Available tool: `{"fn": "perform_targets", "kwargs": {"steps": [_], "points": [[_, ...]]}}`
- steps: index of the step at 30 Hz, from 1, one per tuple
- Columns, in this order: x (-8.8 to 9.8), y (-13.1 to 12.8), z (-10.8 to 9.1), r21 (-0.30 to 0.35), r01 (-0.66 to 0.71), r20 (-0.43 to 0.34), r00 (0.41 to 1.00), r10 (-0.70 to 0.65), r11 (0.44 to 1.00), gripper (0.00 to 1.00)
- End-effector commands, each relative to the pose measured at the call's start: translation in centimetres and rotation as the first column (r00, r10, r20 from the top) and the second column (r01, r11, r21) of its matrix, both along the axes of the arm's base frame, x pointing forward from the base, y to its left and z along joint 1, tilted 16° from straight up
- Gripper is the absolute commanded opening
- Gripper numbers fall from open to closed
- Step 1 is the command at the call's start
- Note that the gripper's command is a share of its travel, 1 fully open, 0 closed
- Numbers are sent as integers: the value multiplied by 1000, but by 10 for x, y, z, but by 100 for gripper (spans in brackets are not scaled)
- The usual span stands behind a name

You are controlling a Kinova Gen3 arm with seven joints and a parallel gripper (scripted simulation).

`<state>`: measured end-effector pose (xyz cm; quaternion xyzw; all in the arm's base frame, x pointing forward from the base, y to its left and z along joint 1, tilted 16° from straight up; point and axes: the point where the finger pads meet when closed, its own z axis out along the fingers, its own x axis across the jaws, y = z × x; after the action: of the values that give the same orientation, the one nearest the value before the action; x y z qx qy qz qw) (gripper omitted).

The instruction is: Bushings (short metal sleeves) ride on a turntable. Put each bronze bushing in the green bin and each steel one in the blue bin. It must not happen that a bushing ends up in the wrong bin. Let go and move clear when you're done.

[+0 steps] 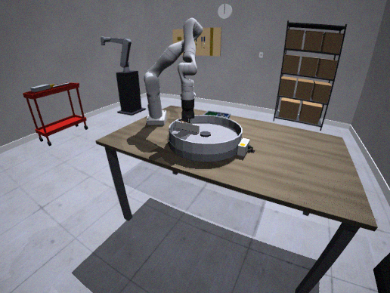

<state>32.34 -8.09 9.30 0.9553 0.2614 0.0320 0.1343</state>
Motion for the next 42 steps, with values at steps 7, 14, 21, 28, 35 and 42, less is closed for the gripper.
{"fn": "perform_targets", "kwargs": {"steps": [7,14,21,28,35,42], "points": [[0,0,1,0,0,0,1000,0,1000,0],[0,1,4,-1,2,-2,1000,-2,1000,0],[0,2,6,-2,3,-3,1000,-3,1000,0],[-1,2,8,-2,4,-3,1000,-4,1000,0],[-1,3,11,-2,3,-3,1000,-3,1000,0],[-1,3,12,-2,3,-3,1000,-3,1000,0]]}}
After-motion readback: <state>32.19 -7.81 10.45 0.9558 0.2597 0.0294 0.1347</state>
